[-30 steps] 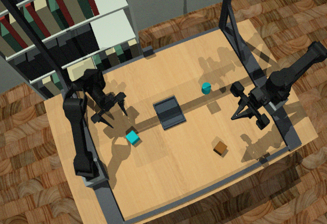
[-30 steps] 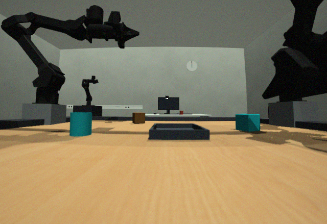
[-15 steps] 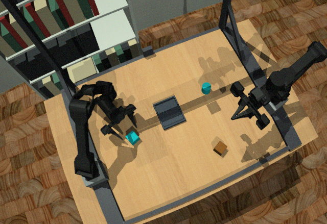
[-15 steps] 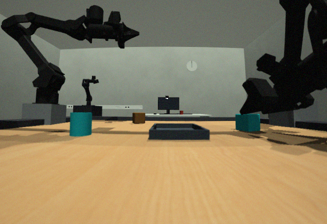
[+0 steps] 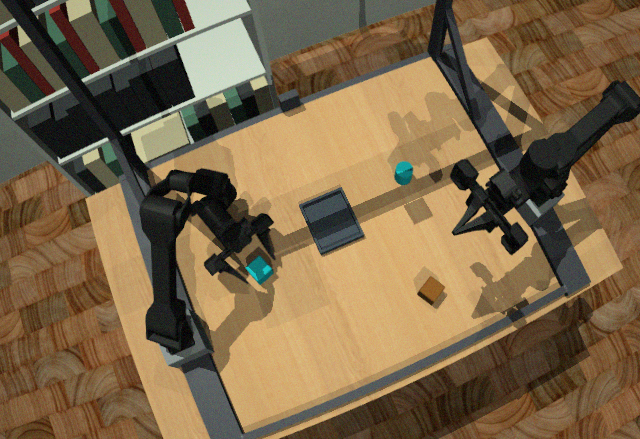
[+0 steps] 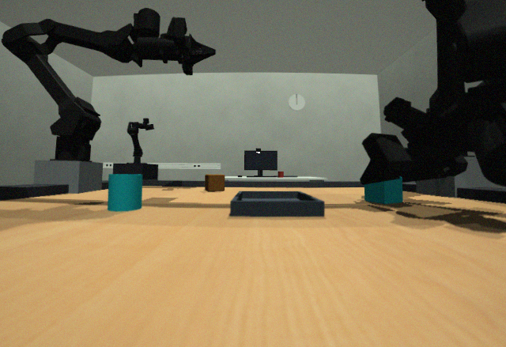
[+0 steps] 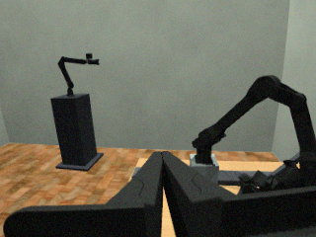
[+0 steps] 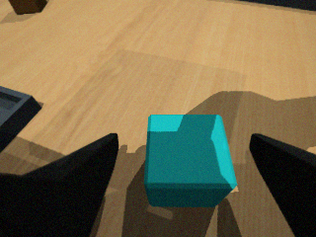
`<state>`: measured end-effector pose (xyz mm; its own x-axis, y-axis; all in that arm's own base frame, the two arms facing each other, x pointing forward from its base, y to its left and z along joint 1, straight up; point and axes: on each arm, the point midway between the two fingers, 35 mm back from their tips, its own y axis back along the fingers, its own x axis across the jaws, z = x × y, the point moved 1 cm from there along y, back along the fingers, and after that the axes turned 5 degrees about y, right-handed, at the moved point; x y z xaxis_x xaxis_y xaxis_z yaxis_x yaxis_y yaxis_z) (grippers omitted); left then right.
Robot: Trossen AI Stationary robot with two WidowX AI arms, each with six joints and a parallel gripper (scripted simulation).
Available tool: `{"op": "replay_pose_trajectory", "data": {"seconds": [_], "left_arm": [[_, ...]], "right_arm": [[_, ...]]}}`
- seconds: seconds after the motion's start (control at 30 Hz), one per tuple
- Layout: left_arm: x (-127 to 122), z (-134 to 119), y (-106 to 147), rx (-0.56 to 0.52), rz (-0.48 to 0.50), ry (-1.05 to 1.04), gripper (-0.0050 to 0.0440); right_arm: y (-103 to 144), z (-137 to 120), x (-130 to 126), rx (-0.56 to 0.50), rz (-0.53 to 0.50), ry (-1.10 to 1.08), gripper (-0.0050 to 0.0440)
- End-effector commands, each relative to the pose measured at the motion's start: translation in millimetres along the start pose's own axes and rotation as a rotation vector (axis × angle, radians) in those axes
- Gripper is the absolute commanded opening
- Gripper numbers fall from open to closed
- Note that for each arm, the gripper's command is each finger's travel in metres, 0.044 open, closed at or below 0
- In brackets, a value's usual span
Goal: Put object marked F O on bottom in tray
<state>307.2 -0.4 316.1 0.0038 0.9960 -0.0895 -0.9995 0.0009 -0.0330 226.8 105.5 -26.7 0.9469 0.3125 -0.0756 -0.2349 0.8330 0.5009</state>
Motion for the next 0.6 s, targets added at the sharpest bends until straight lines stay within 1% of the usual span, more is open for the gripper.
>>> {"op": "replay_pose_trajectory", "data": {"seconds": [0.0,0.33,0.5,0.57], "left_arm": [[0,6,1,-0.017,-0.001,-0.002,-0.005],[0,6,1,-0.017,-0.001,-0.002,-0.005],[0,6,1,-0.017,-0.001,-0.002,-0.005],[0,6,1,-0.017,-0.001,-0.002,-0.005]], "right_arm": [[-4,4,2,0.006,0.009,-0.011,0.04],[-21,3,1,0.003,0.007,-0.009,0.04],[-24,3,0,0.0,0.004,-0.005,0.04],[-21,3,3,0.009,0.011,-0.017,0.0352]]}}
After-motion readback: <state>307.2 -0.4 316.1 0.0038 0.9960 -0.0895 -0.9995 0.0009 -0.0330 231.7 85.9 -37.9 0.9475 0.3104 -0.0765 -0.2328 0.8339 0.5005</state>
